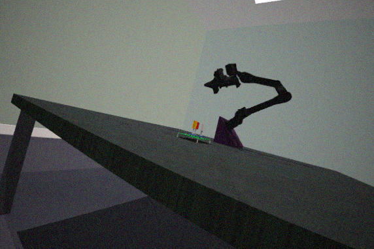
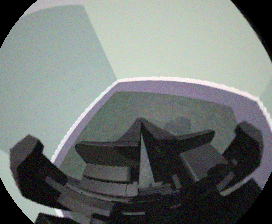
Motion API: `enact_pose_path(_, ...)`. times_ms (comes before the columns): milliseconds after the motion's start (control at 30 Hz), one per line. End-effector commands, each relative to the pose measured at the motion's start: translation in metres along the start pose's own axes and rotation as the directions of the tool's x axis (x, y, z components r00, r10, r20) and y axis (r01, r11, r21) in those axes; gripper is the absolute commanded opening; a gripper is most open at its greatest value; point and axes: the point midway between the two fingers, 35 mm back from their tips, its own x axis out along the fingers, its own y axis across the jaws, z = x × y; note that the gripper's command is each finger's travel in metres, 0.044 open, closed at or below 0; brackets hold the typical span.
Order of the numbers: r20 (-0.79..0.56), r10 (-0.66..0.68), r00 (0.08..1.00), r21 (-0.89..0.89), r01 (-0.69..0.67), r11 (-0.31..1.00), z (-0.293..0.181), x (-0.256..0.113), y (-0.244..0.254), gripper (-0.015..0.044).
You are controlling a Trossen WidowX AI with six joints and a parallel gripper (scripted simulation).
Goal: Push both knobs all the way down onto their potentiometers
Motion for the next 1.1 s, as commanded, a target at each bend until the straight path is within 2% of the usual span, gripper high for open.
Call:
enact_pose_path(0, -0.052, 0.015, 0.999, -0.109, -0.021, 0.994, -0.002, 0.006, 0.011, 0.0000)
enact_pose_path(500, -0.283, 0.022, 0.959, -0.510, -0.170, 0.843, -0.024, 0.035, 0.050, 0.0000)
enact_pose_path(800, -0.414, 0.012, 0.910, -0.679, -0.318, 0.661, -0.040, 0.051, 0.072, 0.0000)
enact_pose_path(1067, -0.517, -0.006, 0.856, -0.760, -0.456, 0.463, -0.058, 0.065, 0.093, 0.0000)
